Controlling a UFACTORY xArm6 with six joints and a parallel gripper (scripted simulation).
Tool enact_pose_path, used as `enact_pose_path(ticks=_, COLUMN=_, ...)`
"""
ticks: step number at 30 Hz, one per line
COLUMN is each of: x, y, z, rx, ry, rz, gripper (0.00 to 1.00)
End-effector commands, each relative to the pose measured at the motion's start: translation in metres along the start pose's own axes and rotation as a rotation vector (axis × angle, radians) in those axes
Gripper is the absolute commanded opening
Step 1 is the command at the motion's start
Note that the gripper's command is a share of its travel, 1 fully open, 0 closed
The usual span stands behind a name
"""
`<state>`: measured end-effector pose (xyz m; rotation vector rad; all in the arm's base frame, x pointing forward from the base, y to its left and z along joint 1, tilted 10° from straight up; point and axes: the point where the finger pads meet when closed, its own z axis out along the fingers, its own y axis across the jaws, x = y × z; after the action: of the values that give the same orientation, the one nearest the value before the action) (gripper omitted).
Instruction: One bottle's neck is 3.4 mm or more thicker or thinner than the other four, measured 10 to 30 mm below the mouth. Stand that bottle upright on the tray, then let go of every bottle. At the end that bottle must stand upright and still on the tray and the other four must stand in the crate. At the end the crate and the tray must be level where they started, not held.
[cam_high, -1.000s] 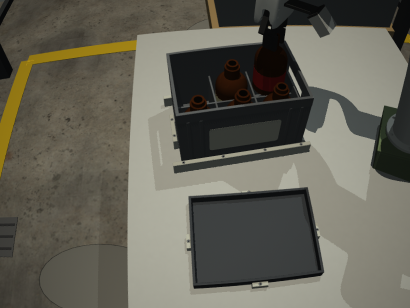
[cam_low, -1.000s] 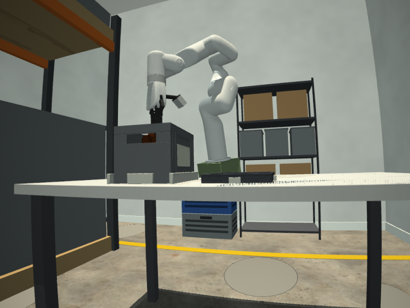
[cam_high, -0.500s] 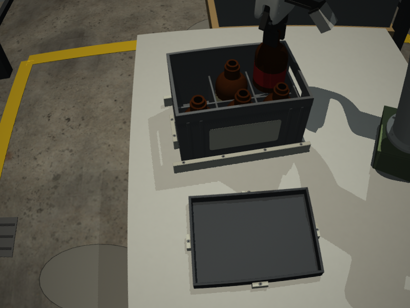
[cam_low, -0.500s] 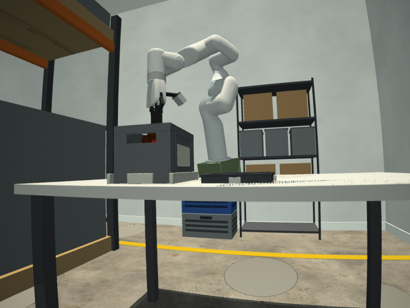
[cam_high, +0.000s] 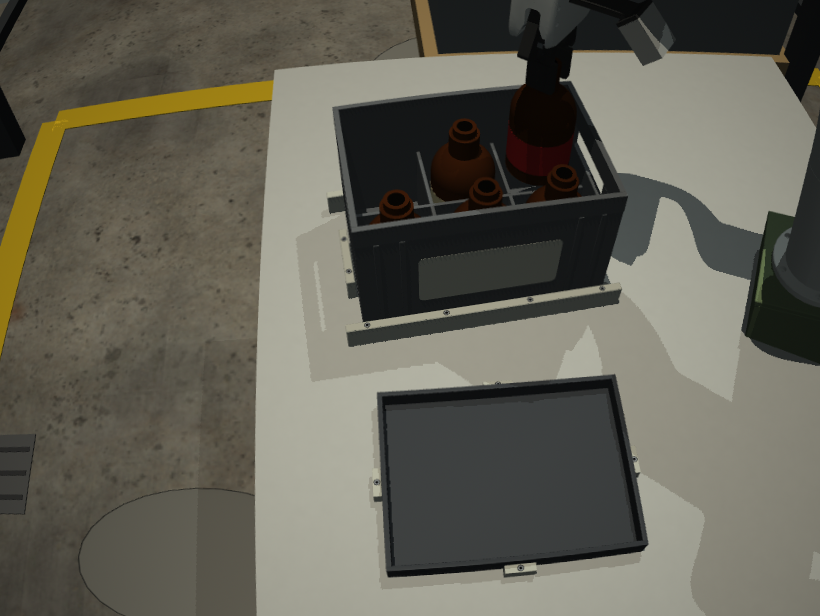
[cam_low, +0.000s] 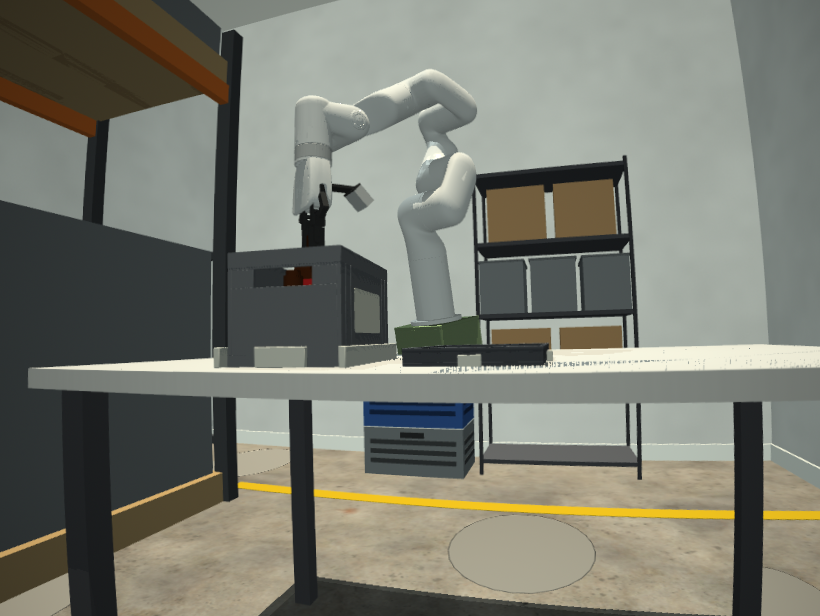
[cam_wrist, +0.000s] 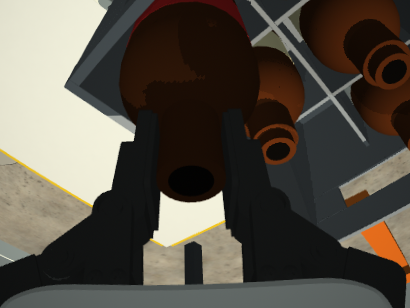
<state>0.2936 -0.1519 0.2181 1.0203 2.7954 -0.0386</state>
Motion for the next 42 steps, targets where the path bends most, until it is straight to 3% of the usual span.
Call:
enact_pose_path(ticks=1, x=-0.001, y=0.000, z=-0.001, rx=-0.001, ry=-0.004, rz=0.000, gripper=0.00)
enact_pose_path(ticks=19, x=-0.001, y=0.000, z=-0.005, rx=-0.001, ry=-0.004, rz=0.000, gripper=0.00)
enact_pose_path(ticks=42, x=-0.001, y=0.000, z=-0.027, rx=-0.001, ry=-0.004, rz=0.000, gripper=0.00)
